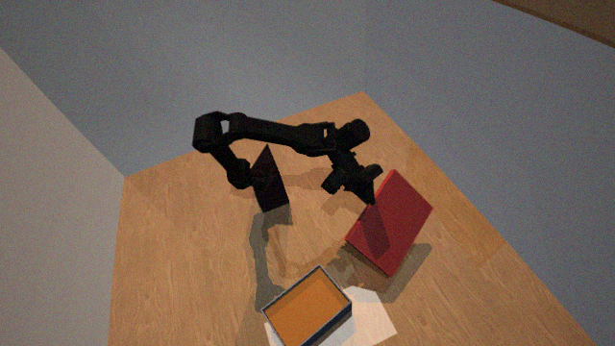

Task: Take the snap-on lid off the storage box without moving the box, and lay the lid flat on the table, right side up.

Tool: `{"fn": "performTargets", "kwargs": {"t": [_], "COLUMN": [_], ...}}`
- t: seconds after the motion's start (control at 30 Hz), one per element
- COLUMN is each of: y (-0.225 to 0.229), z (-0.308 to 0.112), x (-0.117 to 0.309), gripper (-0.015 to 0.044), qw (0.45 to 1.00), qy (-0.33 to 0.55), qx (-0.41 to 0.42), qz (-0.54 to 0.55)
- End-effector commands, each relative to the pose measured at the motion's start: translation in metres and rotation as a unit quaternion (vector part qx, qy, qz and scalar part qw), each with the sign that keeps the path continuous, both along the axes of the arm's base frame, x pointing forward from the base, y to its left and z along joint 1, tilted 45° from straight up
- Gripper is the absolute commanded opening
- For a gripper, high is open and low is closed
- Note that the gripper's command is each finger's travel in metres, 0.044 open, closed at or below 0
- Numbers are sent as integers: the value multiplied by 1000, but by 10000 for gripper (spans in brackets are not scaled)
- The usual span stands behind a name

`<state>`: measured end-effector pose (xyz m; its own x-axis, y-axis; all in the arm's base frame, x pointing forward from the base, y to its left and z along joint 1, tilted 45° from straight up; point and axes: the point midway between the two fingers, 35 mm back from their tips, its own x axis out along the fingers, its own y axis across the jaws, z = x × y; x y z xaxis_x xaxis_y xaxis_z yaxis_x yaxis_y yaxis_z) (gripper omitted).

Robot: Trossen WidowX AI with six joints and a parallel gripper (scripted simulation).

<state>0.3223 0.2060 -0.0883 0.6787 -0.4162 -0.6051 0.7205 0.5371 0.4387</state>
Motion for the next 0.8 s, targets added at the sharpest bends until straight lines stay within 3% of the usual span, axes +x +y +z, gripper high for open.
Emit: {"fn": "performTargets", "kwargs": {"t": [0.0, 0.77], "y": [-2, -15], "z": [-2, -16], "x": [0, -3], "gripper": [0, 0], "qw": [1000, 1000], "qy": [-1, -1], "qx": [-1, -1], "qz": [1, 1]}}
